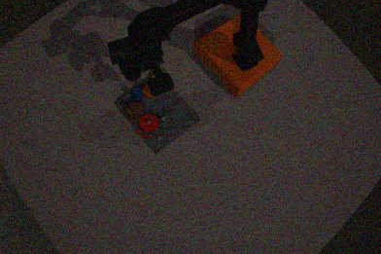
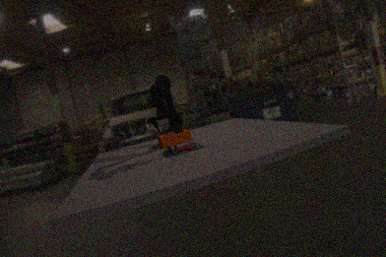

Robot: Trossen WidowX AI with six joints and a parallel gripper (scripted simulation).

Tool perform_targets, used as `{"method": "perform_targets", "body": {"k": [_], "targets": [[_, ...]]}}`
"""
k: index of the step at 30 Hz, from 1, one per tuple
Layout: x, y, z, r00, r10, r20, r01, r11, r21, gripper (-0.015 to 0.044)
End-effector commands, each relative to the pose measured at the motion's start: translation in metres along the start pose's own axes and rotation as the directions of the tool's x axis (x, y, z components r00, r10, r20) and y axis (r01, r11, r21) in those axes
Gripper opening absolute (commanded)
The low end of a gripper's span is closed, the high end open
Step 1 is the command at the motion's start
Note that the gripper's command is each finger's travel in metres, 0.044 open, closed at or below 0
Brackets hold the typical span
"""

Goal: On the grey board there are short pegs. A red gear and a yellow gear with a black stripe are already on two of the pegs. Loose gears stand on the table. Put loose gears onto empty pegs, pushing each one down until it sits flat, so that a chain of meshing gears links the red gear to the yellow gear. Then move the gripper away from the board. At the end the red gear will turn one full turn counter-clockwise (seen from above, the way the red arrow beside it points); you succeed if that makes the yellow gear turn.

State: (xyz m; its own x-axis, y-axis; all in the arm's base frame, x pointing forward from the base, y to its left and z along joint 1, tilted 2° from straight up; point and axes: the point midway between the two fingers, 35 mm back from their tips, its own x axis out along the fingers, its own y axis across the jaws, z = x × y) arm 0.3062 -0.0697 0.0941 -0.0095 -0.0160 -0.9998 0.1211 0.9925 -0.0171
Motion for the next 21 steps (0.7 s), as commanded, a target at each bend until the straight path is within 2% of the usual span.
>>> {"method": "perform_targets", "body": {"k": [1,17,21], "targets": [[-0.001,0.0,0.0,1.0,0.0,0.002,0.0,1.0,0.003,0.044],[-0.001,0.003,0.001,1.0,0.0,0.003,0.0,1.0,0.003,0.044],[-0.008,0.055,0.002,1.0,0.005,0.006,-0.005,1.0,0.003,0.044]]}}
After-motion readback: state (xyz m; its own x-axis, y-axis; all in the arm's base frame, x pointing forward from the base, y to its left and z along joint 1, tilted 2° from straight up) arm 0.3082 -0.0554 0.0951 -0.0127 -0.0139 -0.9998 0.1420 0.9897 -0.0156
